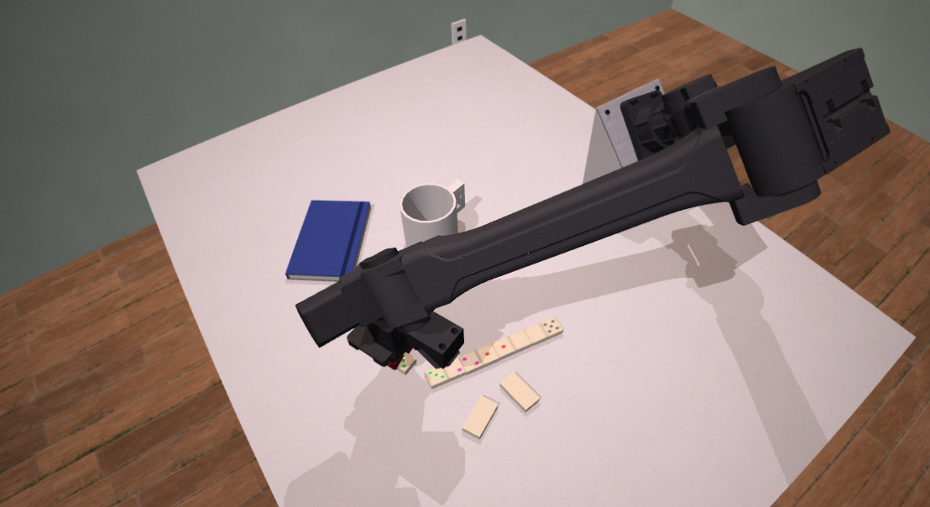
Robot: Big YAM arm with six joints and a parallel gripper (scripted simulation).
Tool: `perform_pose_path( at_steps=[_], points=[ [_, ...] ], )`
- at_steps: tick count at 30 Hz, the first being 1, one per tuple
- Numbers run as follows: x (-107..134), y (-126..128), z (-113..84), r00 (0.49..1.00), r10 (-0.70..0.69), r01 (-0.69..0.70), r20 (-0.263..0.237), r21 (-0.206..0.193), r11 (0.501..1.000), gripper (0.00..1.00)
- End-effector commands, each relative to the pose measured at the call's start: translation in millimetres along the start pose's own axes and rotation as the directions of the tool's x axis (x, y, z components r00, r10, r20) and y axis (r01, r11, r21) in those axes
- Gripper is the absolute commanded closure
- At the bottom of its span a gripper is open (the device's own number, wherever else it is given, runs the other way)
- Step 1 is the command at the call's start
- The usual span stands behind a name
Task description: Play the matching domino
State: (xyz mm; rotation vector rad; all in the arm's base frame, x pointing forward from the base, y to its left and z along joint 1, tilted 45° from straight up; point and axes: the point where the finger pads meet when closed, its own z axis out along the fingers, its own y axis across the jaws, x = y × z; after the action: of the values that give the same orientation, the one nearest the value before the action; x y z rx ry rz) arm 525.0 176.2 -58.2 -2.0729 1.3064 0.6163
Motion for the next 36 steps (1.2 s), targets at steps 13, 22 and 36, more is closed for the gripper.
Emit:
perform_pose_path(
  at_steps=[13, 22, 36],
  points=[
    [1.4, 0.3, 3.5, 1.0, 0.005, -0.005, -0.002, -0.001, 1.0, 0.78],
    [0.9, -1.0, -3.1, 1.0, 0.001, -0.001, -0.002, 0.006, 1.0, 0.06],
    [1.5, 0.7, 4.4, 1.0, 0.006, -0.006, -0.001, -0.002, 1.0, 0.06]
  ],
)
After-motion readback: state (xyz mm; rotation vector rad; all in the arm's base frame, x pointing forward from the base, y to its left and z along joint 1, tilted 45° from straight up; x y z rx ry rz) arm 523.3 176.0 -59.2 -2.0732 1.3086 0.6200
